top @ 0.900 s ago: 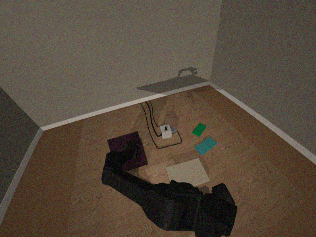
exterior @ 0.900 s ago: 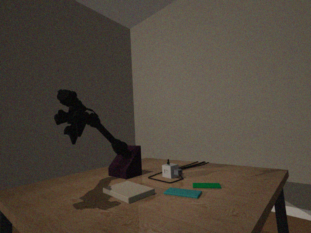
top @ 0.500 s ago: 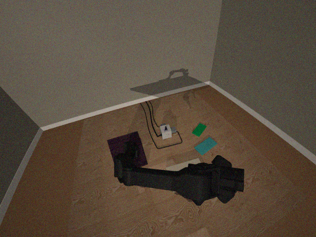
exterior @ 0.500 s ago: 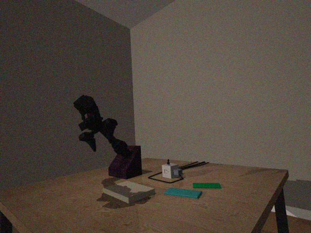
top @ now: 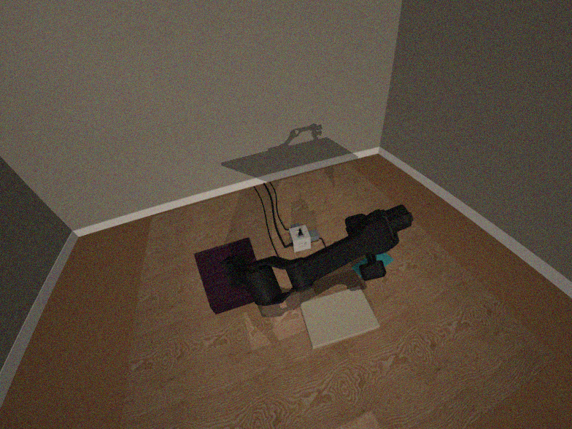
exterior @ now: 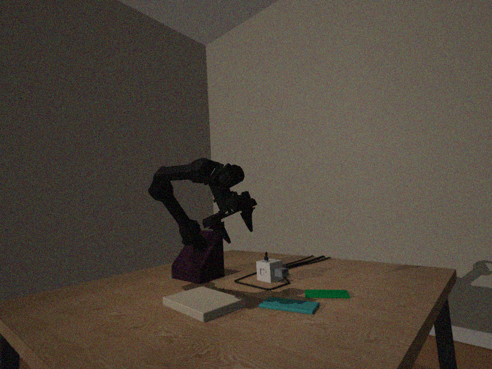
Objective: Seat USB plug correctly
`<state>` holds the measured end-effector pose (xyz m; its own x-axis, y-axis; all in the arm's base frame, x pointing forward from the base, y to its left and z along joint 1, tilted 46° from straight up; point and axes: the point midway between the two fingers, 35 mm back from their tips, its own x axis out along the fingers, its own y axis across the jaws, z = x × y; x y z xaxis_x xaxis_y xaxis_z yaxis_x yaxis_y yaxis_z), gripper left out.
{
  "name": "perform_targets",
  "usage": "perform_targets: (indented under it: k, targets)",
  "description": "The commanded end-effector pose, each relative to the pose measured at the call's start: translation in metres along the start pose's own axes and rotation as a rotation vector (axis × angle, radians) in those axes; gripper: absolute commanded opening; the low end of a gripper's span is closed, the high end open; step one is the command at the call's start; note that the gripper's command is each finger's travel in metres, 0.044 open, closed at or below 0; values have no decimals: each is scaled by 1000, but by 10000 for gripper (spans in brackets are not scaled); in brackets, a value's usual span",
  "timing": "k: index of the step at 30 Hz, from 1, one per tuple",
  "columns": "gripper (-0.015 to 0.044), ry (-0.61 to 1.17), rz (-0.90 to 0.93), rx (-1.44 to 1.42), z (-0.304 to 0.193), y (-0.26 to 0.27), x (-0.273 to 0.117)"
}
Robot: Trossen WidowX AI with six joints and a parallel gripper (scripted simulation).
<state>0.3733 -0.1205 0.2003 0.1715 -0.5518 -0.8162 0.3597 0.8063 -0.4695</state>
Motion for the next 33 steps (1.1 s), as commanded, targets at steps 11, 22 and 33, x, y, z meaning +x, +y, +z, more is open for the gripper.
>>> perform_targets:
  k: [11,22,33]
  targets:
    - [440,270,-17,-1160,-112,180,80]
    - [440,394,-46,-1648,-181,223,104]
    - [440,394,-46,-1648,-182,222,105]
